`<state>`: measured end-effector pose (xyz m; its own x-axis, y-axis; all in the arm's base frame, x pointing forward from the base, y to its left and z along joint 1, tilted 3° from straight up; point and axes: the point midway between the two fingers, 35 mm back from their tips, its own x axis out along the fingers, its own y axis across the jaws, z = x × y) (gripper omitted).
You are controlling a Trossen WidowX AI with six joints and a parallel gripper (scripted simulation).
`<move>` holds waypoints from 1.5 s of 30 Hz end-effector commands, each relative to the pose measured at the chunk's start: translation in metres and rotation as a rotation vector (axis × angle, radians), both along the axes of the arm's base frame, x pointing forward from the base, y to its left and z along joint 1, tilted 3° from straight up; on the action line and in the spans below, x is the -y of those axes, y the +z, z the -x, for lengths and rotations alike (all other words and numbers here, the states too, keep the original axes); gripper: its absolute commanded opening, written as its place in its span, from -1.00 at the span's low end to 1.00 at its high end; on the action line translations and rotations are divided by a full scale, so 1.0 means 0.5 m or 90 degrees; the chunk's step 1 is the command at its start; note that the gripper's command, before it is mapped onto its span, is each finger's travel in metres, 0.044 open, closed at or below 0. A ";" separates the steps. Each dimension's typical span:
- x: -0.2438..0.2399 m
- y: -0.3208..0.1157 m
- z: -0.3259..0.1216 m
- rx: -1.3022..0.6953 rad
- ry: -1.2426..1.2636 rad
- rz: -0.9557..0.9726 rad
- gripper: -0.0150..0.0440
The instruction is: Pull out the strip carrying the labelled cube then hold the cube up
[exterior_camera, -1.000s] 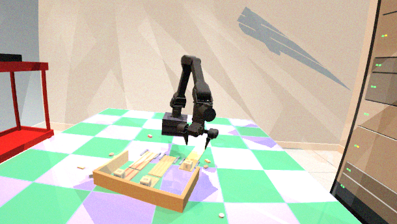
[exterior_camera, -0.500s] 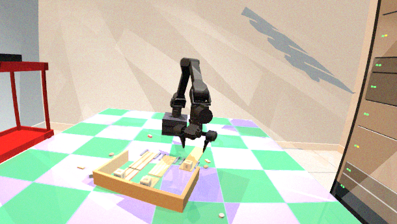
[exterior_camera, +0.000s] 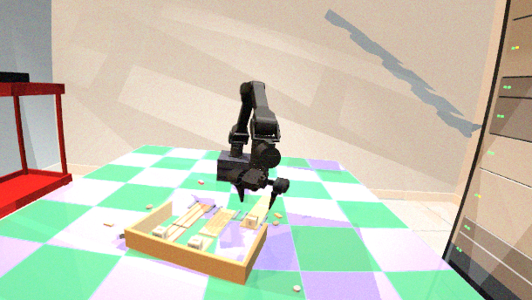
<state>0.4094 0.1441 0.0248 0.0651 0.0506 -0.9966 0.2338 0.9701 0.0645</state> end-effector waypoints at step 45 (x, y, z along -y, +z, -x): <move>0.005 -0.094 -0.063 0.003 0.002 -0.003 0.36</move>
<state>0.4412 0.1408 -0.0186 0.0703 0.0515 -0.9962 0.2333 0.9701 0.0667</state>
